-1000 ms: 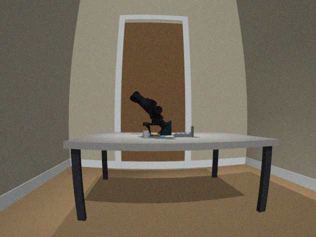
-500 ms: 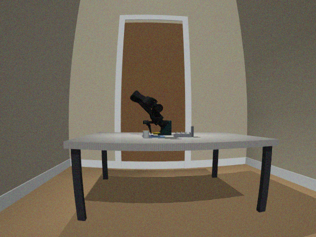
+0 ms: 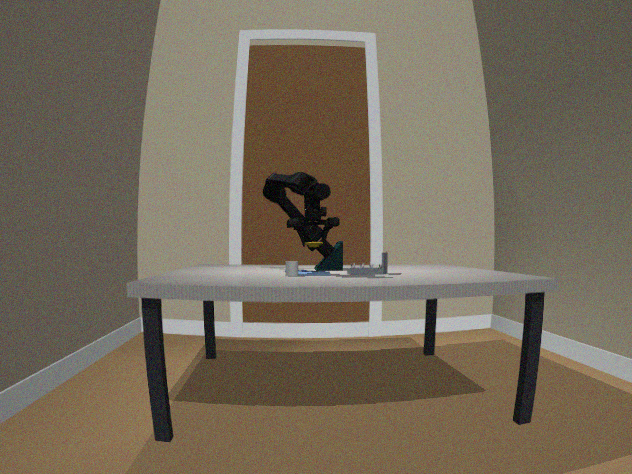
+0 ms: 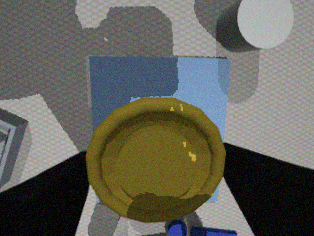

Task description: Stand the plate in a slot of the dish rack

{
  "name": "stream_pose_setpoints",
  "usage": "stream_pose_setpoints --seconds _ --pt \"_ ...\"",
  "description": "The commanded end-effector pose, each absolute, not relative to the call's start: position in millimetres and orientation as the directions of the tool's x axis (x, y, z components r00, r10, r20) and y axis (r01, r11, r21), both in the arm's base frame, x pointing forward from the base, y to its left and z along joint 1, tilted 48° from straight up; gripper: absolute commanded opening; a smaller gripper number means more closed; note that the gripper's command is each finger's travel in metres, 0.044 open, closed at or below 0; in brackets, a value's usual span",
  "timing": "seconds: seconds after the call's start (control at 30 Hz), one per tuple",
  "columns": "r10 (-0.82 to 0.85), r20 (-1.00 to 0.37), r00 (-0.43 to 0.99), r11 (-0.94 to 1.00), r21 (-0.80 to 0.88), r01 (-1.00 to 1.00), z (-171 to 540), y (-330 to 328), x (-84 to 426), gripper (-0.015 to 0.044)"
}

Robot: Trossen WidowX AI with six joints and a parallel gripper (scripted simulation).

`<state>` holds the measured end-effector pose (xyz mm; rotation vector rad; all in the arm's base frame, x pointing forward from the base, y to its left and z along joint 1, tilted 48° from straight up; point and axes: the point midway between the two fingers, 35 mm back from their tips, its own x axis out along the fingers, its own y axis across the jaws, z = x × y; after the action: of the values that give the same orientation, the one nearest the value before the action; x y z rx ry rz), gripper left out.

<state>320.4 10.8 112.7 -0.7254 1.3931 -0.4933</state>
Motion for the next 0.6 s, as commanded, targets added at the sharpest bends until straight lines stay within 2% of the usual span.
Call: stream_pose_setpoints --seconds 0.0,0.57 --pt "-0.694 -0.707 0.138 0.699 -0.707 -0.106 124 25 320 0.0000" --pt "-0.700 -0.697 0.155 0.685 -0.717 -0.130 165 68 317 0.0000"
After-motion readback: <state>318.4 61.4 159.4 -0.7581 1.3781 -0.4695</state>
